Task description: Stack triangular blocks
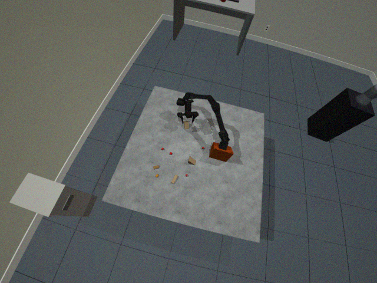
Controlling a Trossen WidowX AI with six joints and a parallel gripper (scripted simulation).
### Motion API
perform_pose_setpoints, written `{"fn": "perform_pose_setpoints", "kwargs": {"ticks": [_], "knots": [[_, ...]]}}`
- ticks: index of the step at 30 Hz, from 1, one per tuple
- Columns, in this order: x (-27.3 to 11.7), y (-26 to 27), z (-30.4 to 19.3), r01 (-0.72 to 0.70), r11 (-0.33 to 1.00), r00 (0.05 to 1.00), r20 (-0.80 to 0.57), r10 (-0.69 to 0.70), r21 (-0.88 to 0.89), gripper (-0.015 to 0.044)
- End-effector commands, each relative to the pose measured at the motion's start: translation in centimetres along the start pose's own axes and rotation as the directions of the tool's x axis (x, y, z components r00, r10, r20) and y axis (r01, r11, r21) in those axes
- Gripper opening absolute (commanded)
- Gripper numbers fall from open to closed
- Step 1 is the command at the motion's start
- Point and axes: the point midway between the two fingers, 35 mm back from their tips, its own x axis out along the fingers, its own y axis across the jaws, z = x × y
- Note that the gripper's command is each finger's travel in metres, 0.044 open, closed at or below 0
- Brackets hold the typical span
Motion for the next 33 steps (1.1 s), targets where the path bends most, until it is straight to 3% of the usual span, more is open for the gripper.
{"fn": "perform_pose_setpoints", "kwargs": {"ticks": [1,5,10,20,24,33], "knots": [[-1.7,0.2,1.4,0.017,1.0,1.0,-0.008,-0.017,0.0,0.044],[-1.2,-0.7,0.7,0.036,0.999,0.998,-0.059,-0.038,-0.035,0.044],[2.5,-4.9,-1.9,0.052,0.983,0.938,-0.329,-0.108,-0.175,0.044],[6.3,-8.2,-2.9,-0.066,0.963,0.629,-0.76,-0.164,-0.263,0.044],[7.7,-6.8,-1.7,-0.168,0.954,0.551,-0.826,-0.118,-0.248,0.044],[7.6,-4.2,0.0,-0.198,0.969,0.376,-0.924,-0.064,-0.148,0.044]]}}
